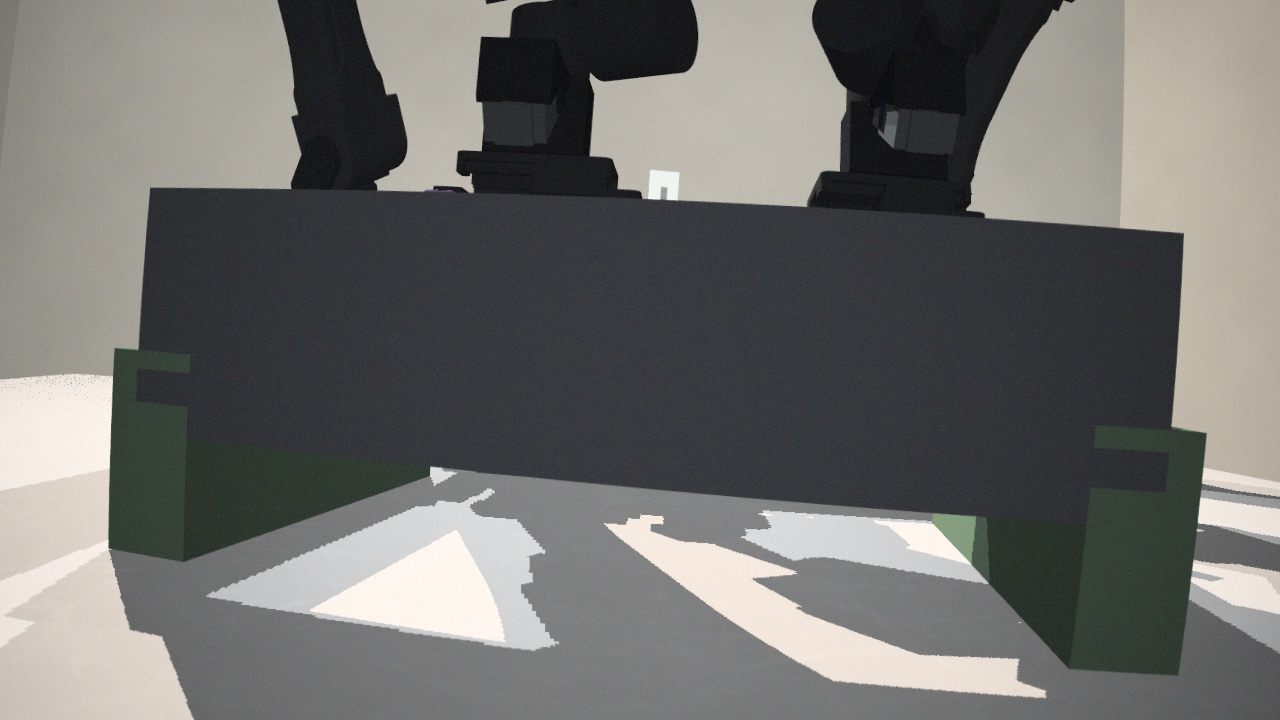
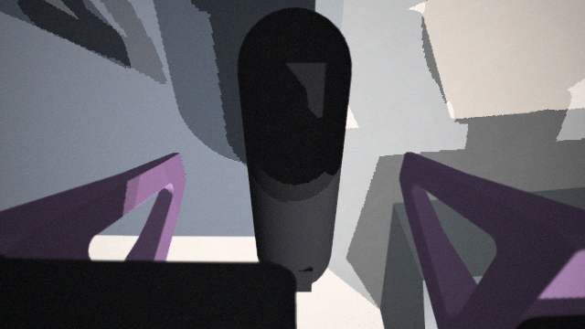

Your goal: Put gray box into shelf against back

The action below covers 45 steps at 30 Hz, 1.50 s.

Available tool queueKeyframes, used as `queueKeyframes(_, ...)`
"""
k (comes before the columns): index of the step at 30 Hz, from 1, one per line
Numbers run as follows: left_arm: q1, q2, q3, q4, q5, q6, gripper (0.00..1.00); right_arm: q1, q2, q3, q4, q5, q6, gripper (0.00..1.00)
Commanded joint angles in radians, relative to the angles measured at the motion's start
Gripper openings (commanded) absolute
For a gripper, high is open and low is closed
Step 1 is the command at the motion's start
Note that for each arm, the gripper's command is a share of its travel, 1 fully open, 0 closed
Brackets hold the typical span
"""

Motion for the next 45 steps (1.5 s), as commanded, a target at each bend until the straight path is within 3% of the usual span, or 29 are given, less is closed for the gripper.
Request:
queueKeyframes(1,-0.017,-0.027,0.035,0.014,0.002,0.007,0.16,0.014,-0.013,-0.001,0.012,0.012,-0.009,1.0)
queueKeyframes(15,-0.017,-0.027,0.035,0.014,0.001,0.007,0.16,0.014,-0.013,-0.001,0.01,0.012,-0.008,1.0)
queueKeyframes(16,-0.017,-0.027,0.035,0.014,0.001,0.007,0.16,0.014,-0.014,-0.001,0.01,0.012,-0.008,0.16)
queueKeyframes(45,-0.025,-0.044,0.049,-0.039,-0.015,-0.011,0.16,0.024,-0.04,0.046,-0.055,0.018,0.021,0.16)
